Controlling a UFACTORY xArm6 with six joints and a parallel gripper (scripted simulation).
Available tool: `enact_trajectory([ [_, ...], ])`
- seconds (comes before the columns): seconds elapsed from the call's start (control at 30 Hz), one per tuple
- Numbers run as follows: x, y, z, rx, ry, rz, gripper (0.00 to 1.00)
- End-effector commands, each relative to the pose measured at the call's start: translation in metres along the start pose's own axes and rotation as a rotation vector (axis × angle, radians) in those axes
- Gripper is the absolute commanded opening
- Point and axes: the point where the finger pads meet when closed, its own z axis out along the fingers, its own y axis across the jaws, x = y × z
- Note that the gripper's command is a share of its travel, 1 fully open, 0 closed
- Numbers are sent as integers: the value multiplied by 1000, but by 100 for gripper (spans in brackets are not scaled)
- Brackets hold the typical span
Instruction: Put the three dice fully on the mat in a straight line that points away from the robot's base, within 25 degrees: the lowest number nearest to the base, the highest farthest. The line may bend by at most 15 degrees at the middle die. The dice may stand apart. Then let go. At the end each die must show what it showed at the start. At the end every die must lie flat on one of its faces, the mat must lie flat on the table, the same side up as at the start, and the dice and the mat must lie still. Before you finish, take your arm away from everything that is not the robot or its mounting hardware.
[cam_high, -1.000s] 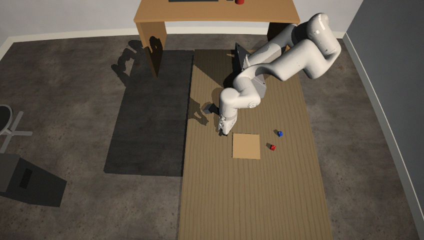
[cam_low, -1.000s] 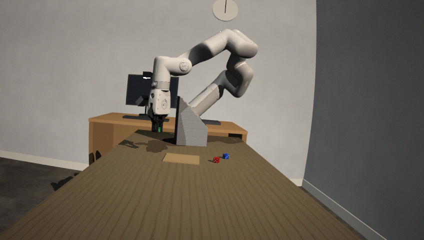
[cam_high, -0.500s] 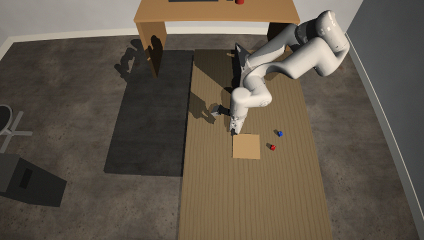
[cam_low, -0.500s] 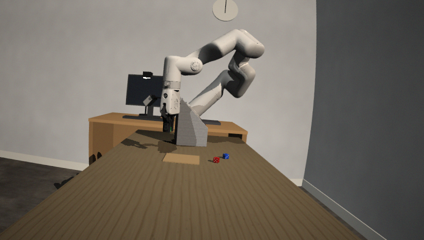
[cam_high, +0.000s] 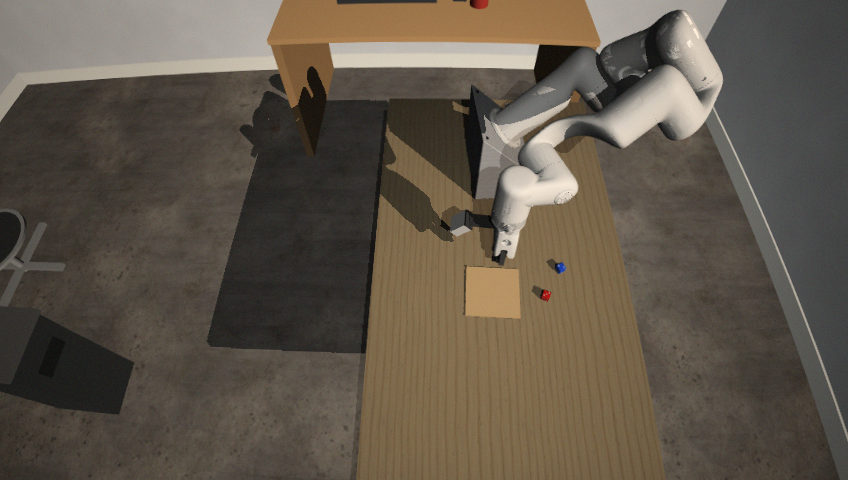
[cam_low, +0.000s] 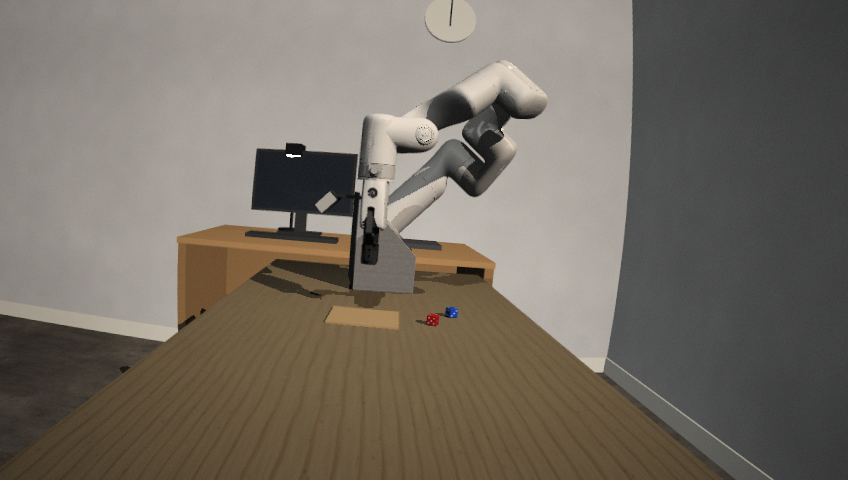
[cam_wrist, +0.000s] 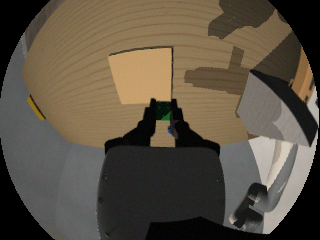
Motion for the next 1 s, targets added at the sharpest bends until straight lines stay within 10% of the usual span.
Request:
enact_trajectory([
  [0.0,-1,-1,-2,8,2,-6,15],
  [0.97,-2,-1,78,8,2,-6,15],
])
